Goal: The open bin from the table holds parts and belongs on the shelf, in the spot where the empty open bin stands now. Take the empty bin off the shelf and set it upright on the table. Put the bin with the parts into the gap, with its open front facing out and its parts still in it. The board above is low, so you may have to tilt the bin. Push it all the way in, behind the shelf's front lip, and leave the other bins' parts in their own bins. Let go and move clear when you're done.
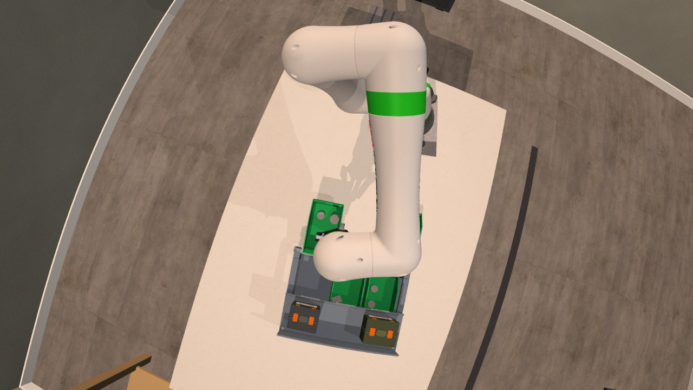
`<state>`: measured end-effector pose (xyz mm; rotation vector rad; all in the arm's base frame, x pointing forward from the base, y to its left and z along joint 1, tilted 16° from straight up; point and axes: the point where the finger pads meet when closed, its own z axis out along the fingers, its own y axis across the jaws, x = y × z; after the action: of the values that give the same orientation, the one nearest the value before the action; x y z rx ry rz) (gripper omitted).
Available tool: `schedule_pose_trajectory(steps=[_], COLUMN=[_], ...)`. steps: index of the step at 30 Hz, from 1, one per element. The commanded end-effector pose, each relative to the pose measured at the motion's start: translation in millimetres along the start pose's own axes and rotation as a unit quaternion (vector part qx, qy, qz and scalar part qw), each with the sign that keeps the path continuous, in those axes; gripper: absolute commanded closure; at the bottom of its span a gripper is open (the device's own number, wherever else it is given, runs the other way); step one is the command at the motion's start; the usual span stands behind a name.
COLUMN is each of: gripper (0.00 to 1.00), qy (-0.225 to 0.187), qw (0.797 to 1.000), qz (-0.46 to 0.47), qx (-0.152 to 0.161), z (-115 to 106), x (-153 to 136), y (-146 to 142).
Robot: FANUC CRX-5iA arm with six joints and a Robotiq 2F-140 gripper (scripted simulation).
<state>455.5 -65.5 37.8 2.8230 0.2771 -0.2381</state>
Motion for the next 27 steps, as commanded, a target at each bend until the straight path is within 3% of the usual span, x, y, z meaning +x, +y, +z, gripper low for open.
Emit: schedule_pose_trajectory(steps=[1,27], gripper=[0.90,0.90], qy=[0.001,0.001], qw=[1.000,1.000], qz=[0.000,0.000], qx=[0.000,0.000], z=[-1,-4], x=[1,15], y=[0,0])
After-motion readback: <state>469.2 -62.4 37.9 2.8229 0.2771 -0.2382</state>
